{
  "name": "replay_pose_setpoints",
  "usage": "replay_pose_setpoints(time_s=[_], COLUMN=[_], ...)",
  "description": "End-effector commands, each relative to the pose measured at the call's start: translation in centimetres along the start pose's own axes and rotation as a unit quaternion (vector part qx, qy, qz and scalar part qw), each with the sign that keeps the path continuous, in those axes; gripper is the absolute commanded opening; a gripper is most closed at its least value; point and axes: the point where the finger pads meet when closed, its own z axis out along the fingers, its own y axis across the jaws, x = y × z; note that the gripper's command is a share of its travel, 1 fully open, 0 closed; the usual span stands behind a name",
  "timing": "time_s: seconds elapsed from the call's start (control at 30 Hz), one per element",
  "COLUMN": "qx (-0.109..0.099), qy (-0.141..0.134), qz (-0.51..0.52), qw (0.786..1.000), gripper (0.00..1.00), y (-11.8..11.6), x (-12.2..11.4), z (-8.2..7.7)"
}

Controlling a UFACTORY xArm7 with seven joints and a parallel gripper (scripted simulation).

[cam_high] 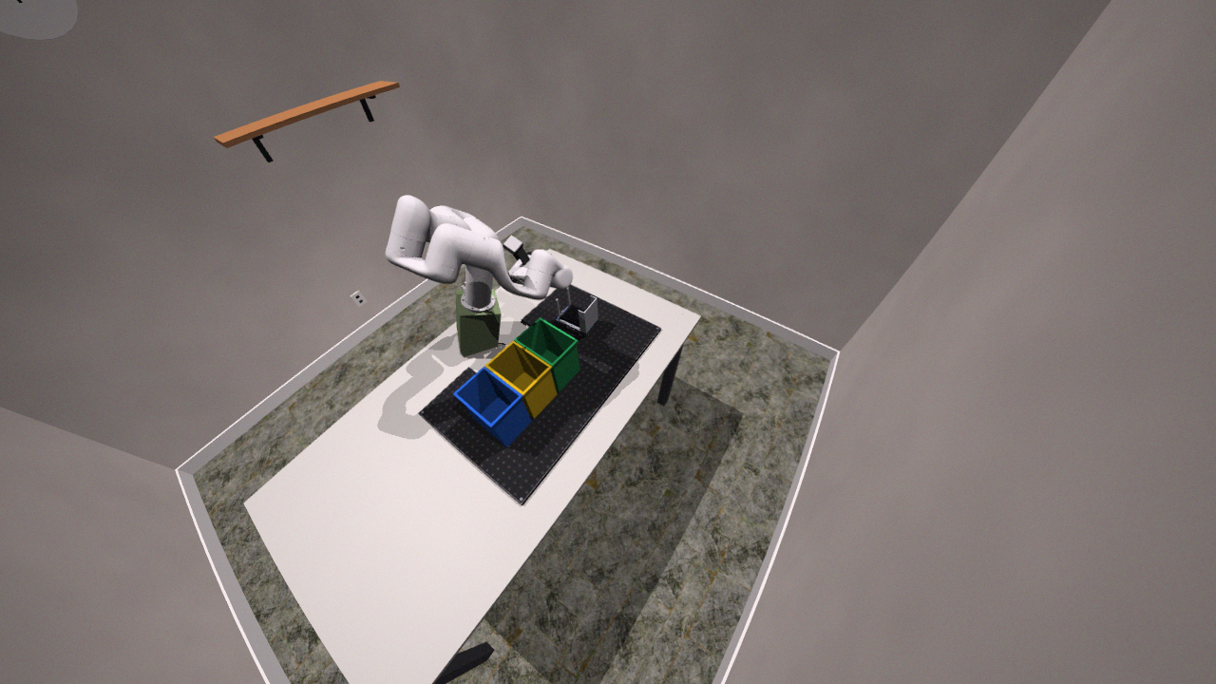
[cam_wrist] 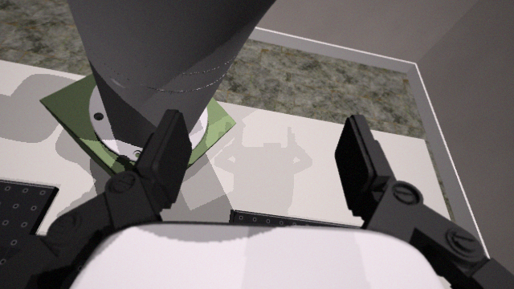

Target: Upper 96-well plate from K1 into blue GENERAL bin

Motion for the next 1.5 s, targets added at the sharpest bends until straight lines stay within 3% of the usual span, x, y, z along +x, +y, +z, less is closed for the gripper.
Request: replay_pose_setpoints(time_s=[0.0,0.53,0.77,1.03,1.1,1.47], qx=[0.0,0.0,-0.02,-0.052,-0.052,-0.111], qy=[-0.001,-0.001,-0.059,-0.12,-0.12,-0.188], qz=[0.0,0.0,0.098,0.21,0.21,0.358], qw=[1.0,1.0,0.993,0.969,0.969,0.908], gripper=[1.0,1.0,1.0,1.0,1.0,1.0], y=[0.0,0.0,2.3,3.7,3.7,6.0], x=[0.0,0.0,-0.7,-1.2,-1.2,-2.1], z=[0.0,0.0,-1.9,-3.1,-3.1,-5.2])
